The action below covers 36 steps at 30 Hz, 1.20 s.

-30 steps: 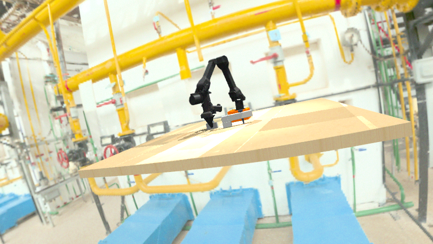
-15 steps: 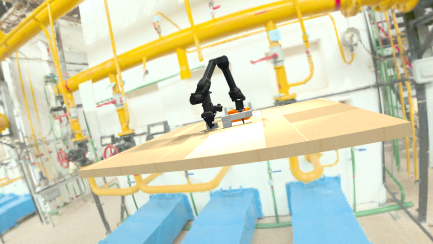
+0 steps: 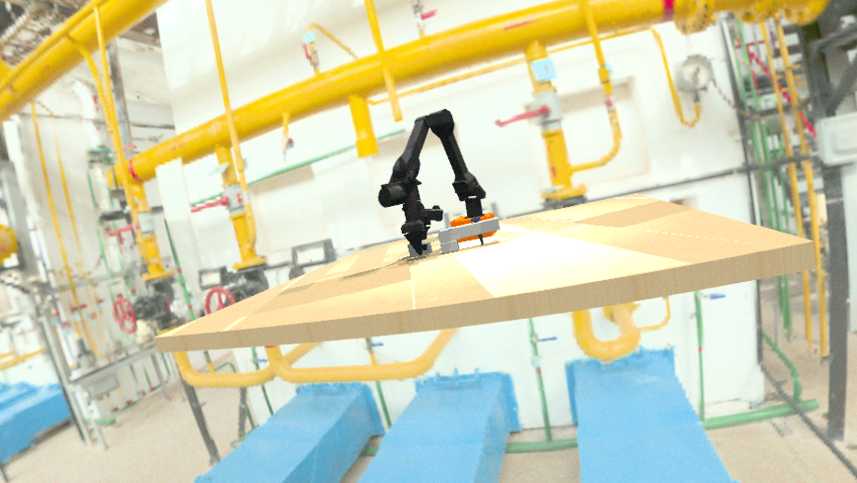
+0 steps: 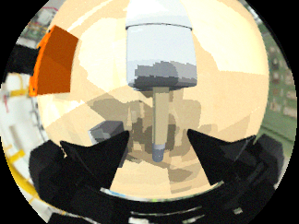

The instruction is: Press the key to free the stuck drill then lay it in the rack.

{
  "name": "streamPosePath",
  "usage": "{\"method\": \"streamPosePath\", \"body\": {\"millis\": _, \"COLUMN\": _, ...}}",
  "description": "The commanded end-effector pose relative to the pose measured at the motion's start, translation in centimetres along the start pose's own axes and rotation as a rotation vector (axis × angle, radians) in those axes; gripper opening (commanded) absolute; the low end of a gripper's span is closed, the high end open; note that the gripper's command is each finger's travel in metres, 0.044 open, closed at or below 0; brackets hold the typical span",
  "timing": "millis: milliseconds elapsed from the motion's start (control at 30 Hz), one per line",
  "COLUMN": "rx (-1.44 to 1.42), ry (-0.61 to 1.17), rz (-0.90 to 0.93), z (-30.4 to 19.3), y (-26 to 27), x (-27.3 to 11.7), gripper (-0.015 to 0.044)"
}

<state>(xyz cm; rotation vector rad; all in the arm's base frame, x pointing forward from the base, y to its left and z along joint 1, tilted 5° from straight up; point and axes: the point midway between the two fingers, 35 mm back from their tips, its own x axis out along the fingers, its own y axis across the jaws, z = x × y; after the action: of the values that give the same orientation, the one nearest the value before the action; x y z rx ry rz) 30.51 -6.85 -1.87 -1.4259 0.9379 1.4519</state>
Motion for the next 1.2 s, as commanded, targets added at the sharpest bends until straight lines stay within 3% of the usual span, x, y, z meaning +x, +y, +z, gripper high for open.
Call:
{"method": "streamPosePath", "body": {"millis": 0, "rx": 0.004, "ry": 0.000, "rz": 0.003, "z": 0.27, "y": 0.10, "x": 0.13, "gripper": 0.0440}}
{"method": "streamPosePath", "body": {"millis": 533, "rx": 0.004, "ry": -0.001, "rz": 0.003, "z": 0.87, "y": 0.24, "x": 0.40, "gripper": 0.0440}}
{"method": "streamPosePath", "body": {"millis": 1033, "rx": -0.001, "ry": 0.000, "rz": -0.001, "z": 0.71, "y": 0.05, "x": 0.26, "gripper": 0.0046}}
{"method": "streamPosePath", "body": {"millis": 1167, "rx": -0.001, "ry": 0.000, "rz": -0.001, "z": 0.71, "y": 0.05, "x": 0.26, "gripper": 0.0020}}
